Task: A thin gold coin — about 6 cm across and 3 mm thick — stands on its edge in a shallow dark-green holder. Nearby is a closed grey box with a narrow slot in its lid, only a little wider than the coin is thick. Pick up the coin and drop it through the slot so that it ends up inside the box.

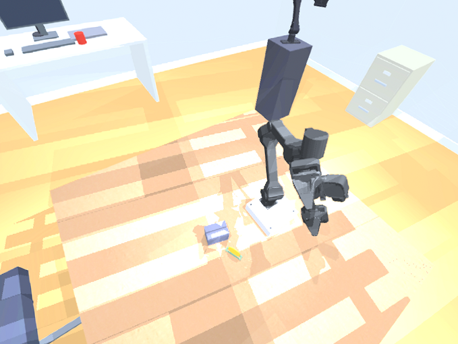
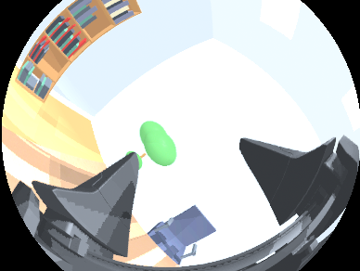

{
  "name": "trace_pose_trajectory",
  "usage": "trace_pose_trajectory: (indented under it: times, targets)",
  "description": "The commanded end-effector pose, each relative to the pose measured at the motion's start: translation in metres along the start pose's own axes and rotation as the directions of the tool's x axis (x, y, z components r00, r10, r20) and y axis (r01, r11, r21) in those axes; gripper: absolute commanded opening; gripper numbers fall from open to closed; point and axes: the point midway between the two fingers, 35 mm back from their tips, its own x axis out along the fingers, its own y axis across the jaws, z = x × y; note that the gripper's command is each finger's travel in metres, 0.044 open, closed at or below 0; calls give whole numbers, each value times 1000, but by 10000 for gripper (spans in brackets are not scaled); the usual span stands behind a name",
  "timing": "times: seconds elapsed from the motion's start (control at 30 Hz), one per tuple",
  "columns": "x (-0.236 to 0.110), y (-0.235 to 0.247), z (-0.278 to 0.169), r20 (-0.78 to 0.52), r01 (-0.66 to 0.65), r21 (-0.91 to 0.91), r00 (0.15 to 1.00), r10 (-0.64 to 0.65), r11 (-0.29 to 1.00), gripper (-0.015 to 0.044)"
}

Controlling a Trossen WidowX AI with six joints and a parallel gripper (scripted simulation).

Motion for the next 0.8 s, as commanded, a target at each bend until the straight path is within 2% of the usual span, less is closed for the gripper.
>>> trace_pose_trajectory:
  times: [0.0, 0.17, 0.27, 0.3, 0.43, 0.57, 0.67, 0.77]
  targets:
    - [1, 2, -1, -5, -7, 10, 1000, 7, 1000, 374]
    - [28, 56, -43, -157, -138, 308, 969, 193, 941, 242]
    - [38, 91, -80, -273, -134, 525, 909, 316, 840, 164]
    - [39, 102, -93, -312, -111, 593, 881, 355, 798, 161]
    - [36, 135, -141, -440, 34, 757, 765, 471, 653, 161]
    - [24, 163, -182, -531, 252, 831, 627, 571, 496, 161]
    - [10, 182, -210, -577, 458, 809, 502, 644, 369, 161]
    - [-7, 200, -235, -603, 669, 700, 366, 709, 250, 161]
